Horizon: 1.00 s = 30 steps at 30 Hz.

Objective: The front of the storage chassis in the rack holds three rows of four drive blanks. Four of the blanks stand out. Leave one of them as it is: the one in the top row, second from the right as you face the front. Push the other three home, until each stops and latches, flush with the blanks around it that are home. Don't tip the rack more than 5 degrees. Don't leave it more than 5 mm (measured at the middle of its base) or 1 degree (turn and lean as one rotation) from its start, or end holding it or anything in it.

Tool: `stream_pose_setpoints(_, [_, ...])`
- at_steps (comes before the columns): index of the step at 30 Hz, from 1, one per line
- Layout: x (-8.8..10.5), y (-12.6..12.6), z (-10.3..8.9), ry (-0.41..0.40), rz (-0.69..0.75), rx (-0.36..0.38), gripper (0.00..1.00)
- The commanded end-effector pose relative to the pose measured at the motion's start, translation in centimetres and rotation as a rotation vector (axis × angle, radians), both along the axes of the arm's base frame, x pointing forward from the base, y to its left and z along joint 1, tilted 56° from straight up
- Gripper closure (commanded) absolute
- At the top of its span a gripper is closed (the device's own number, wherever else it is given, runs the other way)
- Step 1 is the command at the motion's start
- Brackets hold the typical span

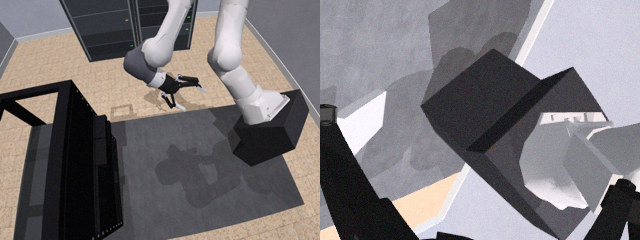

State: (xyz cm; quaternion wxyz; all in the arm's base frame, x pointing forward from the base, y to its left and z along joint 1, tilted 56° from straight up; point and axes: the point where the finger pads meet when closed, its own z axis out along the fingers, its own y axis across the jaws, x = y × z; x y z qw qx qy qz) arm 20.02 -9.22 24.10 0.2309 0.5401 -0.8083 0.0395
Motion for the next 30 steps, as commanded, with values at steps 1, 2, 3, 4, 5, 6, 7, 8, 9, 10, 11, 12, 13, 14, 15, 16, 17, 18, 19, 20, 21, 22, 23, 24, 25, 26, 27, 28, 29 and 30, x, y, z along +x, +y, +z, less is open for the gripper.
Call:
stream_pose_setpoints(1, [0.0,0.0,0.0,0.0,0.0,0.0,0.0])
stream_pose_setpoints(2, [0.0,0.0,0.0,0.0,0.0,0.0,0.0])
stream_pose_setpoints(3, [0.0,0.0,0.0,0.0,0.0,0.0,0.0])
stream_pose_setpoints(4, [0.0,0.0,0.0,0.0,0.0,0.0,0.0])
stream_pose_setpoints(5, [0.0,0.0,0.0,0.0,0.0,0.0,0.0])
stream_pose_setpoints(6, [0.0,0.0,0.0,0.0,0.0,0.0,0.0])
stream_pose_setpoints(7, [0.0,0.0,0.0,0.0,0.0,0.0,0.0])
stream_pose_setpoints(8, [0.0,0.0,0.0,0.0,0.0,0.0,0.0])
stream_pose_setpoints(9, [0.0,0.01,0.0,0.0,0.0,0.0,0.0])
stream_pose_setpoints(10, [0.0,0.01,0.0,0.0,0.0,0.0,0.0])
stream_pose_setpoints(11, [0.0,0.01,0.0,0.0,0.0,0.0,0.0])
stream_pose_setpoints(12, [0.0,0.02,0.0,0.0,0.0,0.001,0.0])
stream_pose_setpoints(13, [0.0,0.02,-0.01,0.0,0.0,0.001,0.0])
stream_pose_setpoints(14, [0.0,0.03,-0.01,-0.001,-0.001,0.001,0.0])
stream_pose_setpoints(15, [0.0,0.04,-0.01,-0.001,-0.001,0.002,0.0])
stream_pose_setpoints(16, [0.0,0.06,-0.02,-0.001,-0.002,0.003,0.0])
stream_pose_setpoints(17, [0.0,0.08,-0.03,-0.001,-0.002,0.004,0.0])
stream_pose_setpoints(18, [0.0,0.1,-0.04,-0.002,-0.003,0.005,0.0])
stream_pose_setpoints(19, [0.0,0.12,-0.05,-0.002,-0.003,0.006,0.0])
stream_pose_setpoints(20, [0.0,0.15,-0.06,-0.003,-0.004,0.007,0.0])
stream_pose_setpoints(21, [0.0,0.18,-0.07,-0.004,-0.005,0.009,0.0])
stream_pose_setpoints(22, [0.0,0.18,-0.07,-0.004,-0.005,0.009,0.0])
stream_pose_setpoints(23, [0.0,0.18,-0.07,-0.004,-0.005,0.009,0.0])
stream_pose_setpoints(24, [0.0,0.22,-0.09,-0.004,-0.006,0.011,0.0])
stream_pose_setpoints(25, [0.0,0.26,-0.1,-0.005,-0.007,0.013,0.0])
stream_pose_setpoints(26, [0.0,0.3,-0.12,-0.006,-0.009,0.015,0.0])
stream_pose_setpoints(27, [0.0,0.35,-0.14,-0.007,-0.01,0.018,0.0])
stream_pose_setpoints(28, [0.0,0.41,-0.16,-0.008,-0.012,0.02,0.0])
stream_pose_setpoints(29, [0.0,0.47,-0.19,-0.009,-0.014,0.023,0.0])
stream_pose_setpoints(30, [0.0,0.54,-0.21,-0.011,-0.016,0.027,0.0])
